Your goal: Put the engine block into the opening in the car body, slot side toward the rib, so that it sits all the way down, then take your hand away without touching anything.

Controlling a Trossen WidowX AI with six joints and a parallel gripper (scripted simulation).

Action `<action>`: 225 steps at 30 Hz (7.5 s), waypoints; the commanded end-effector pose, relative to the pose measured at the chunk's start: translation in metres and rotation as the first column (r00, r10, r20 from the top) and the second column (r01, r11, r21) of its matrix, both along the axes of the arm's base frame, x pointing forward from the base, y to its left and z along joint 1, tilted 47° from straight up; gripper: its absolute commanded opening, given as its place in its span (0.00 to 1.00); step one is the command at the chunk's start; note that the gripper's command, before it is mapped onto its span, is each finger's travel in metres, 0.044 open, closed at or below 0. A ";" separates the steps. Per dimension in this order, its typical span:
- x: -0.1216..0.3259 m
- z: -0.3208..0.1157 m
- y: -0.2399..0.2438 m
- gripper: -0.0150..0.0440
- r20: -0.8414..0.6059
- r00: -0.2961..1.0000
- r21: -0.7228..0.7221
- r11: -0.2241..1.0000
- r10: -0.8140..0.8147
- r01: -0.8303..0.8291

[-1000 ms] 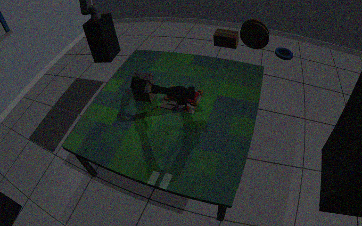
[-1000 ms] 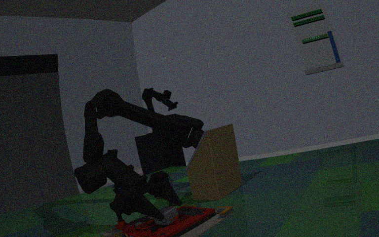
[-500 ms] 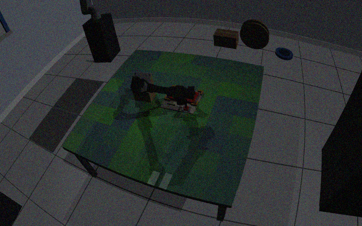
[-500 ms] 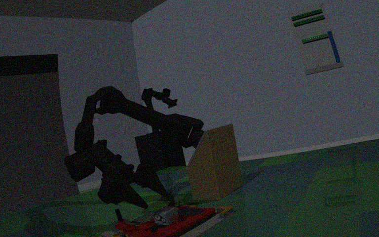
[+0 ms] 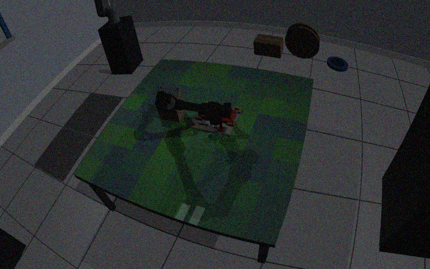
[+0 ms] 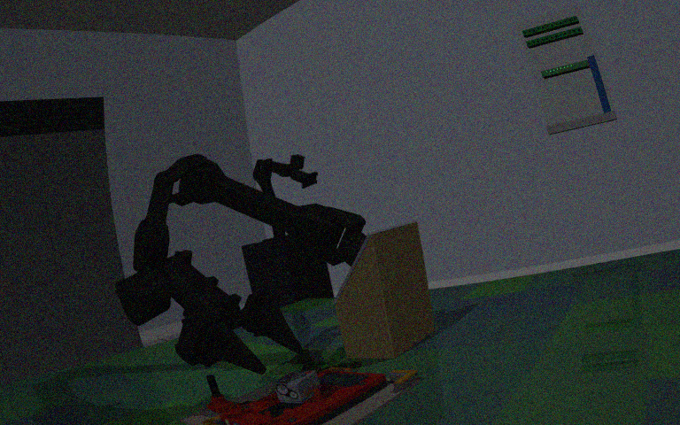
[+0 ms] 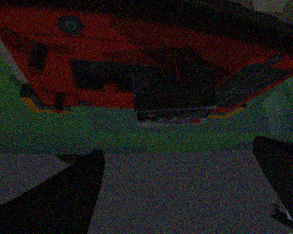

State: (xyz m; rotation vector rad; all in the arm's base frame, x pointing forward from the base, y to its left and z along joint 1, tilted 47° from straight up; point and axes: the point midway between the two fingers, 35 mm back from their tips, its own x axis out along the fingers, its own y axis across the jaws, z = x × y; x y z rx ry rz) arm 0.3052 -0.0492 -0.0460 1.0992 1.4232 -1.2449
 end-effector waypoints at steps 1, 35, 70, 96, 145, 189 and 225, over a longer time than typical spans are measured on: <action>-0.001 -0.002 0.001 1.00 -0.010 0.999 -0.015 0.999 0.044 -0.044; -0.008 -0.007 0.026 1.00 -0.398 0.428 -0.114 0.420 0.811 -0.901; -0.005 -0.022 0.031 1.00 -0.589 -0.039 0.035 -0.022 0.807 -0.999; -0.008 -0.042 0.011 0.91 -0.590 -0.039 0.036 -0.022 0.807 -0.999; 0.003 0.021 0.082 0.25 -0.581 -0.040 0.034 -0.025 0.813 -0.999; 0.017 0.018 0.078 0.25 -0.199 -0.838 0.602 -0.611 0.508 -0.514; 0.029 -0.011 0.047 0.25 0.560 -0.797 0.539 -0.632 -0.225 0.557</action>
